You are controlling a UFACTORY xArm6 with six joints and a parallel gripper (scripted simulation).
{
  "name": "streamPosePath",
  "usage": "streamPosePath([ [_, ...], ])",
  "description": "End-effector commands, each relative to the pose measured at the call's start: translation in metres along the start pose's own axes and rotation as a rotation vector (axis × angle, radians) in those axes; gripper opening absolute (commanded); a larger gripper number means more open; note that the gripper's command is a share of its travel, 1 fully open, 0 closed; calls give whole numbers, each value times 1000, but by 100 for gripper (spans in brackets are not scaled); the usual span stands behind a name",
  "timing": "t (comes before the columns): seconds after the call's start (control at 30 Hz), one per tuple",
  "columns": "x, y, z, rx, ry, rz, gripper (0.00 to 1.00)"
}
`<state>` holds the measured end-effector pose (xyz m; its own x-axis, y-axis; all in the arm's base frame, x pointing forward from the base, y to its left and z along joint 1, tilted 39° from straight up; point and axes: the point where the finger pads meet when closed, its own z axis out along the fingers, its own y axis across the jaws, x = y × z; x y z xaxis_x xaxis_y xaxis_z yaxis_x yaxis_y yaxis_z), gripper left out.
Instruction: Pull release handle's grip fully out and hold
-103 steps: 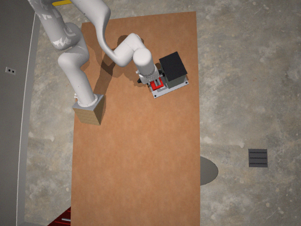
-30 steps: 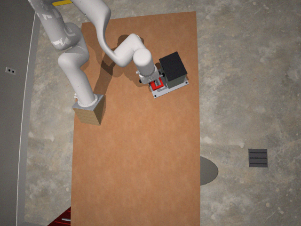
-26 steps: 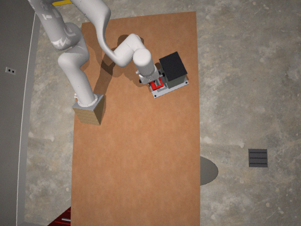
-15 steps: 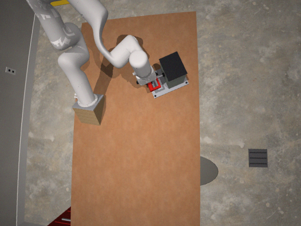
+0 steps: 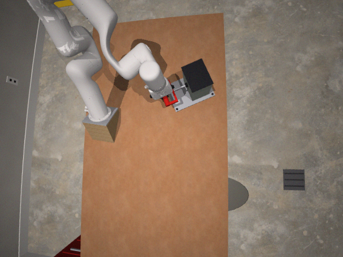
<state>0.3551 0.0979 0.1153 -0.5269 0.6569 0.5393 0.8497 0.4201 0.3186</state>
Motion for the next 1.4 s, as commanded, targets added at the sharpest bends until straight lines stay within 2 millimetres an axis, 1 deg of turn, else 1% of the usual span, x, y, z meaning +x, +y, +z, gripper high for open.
streamPosePath([
  [0.0, 0, -6, -1, -1, -1, 0, 0],
  [0.33, 0, -11, -1, -1, -1, 0, 0],
  [1.37, 0, -11, -1, -1, -1, 0, 0],
])
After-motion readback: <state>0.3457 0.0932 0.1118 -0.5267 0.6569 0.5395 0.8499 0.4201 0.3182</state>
